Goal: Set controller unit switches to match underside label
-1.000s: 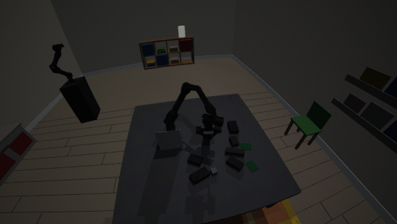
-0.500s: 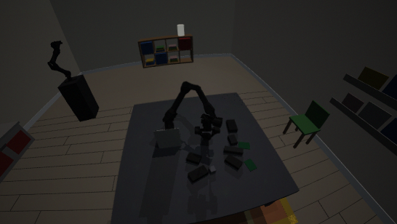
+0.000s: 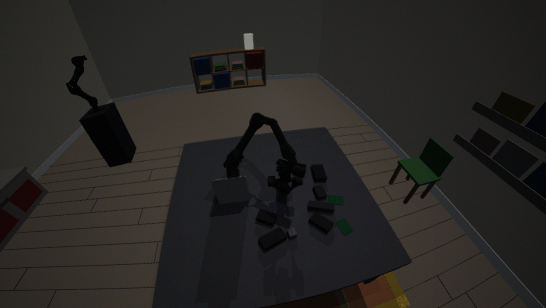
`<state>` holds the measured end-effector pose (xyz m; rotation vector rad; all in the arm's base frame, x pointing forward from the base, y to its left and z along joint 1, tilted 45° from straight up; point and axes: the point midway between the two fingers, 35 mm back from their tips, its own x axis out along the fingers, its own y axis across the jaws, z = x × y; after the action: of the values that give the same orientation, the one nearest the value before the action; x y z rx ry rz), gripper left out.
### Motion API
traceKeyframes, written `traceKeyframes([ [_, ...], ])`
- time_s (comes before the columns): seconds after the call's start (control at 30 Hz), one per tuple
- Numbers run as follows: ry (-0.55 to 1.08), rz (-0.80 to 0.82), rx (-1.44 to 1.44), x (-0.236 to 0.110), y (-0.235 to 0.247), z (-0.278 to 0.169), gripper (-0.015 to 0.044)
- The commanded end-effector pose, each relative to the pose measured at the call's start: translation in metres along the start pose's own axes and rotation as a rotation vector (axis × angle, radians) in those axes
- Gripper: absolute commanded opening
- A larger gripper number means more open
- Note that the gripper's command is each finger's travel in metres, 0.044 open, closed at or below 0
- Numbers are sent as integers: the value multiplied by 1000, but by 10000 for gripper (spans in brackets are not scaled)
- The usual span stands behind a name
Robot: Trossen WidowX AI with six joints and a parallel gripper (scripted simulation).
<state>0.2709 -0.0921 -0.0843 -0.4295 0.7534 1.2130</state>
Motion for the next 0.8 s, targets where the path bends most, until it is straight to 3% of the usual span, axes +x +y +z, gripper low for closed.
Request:
traceKeyframes([
  [0.0,-6,9,-3,5,1,-1,338],
  [0.77,-6,9,-4,17,1,-14,338],
])
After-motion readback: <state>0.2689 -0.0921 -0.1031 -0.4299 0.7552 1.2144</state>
